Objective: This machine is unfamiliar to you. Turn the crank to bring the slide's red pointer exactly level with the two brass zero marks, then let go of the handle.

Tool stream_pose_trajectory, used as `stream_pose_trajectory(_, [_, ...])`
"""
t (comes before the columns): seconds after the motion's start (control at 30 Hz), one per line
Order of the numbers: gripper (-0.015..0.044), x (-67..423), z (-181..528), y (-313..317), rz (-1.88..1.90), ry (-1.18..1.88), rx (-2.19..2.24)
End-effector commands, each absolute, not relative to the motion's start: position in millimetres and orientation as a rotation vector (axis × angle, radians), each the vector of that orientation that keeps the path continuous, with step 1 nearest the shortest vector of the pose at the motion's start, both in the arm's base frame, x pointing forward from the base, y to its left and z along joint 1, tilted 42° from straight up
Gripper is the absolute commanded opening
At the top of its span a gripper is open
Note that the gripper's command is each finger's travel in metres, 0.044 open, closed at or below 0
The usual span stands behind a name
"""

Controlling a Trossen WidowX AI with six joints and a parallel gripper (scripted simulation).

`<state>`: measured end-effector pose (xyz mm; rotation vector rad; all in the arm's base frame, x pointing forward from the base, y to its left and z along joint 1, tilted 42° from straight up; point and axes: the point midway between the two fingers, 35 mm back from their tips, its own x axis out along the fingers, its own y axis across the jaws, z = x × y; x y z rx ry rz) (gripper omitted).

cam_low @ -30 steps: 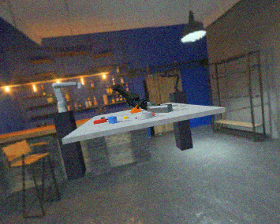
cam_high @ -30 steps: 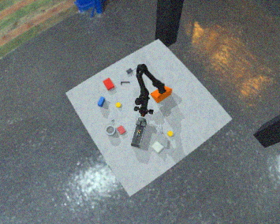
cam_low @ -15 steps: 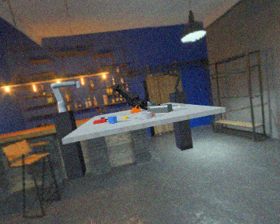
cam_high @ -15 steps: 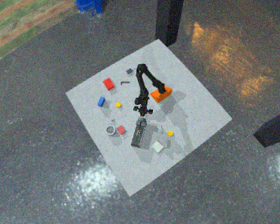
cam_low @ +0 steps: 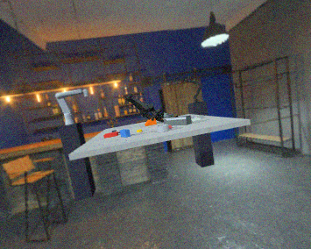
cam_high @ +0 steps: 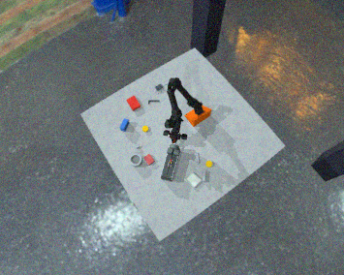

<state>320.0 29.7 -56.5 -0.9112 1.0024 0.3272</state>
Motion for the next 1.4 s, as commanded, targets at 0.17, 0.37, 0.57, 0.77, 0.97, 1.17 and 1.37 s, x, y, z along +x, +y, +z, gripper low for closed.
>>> stream_pose_trajectory(0.17, [0.0, 325.7, -46.0, 29.1, 0.313, 0.986, -0.917])
stream_pose_trajectory(0.37, [0.0, 326.9, -42.3, 30.3, 0.313, 0.986, -0.917])
stream_pose_trajectory(0.57, [0.0, 328.1, -37.5, 32.4, 0.313, 0.986, -0.917])
stream_pose_trajectory(0.77, [0.0, 328.9, -31.9, 36.3, 0.313, 0.986, -0.917])
stream_pose_trajectory(0.97, [0.0, 328.7, -26.4, 41.9, 0.313, 0.985, -0.917])
stream_pose_trajectory(1.17, [0.0, 327.1, -21.8, 49.2, 0.314, 0.985, -0.916])
stream_pose_trajectory(1.37, [0.0, 324.1, -19.2, 57.2, 0.314, 0.985, -0.915])
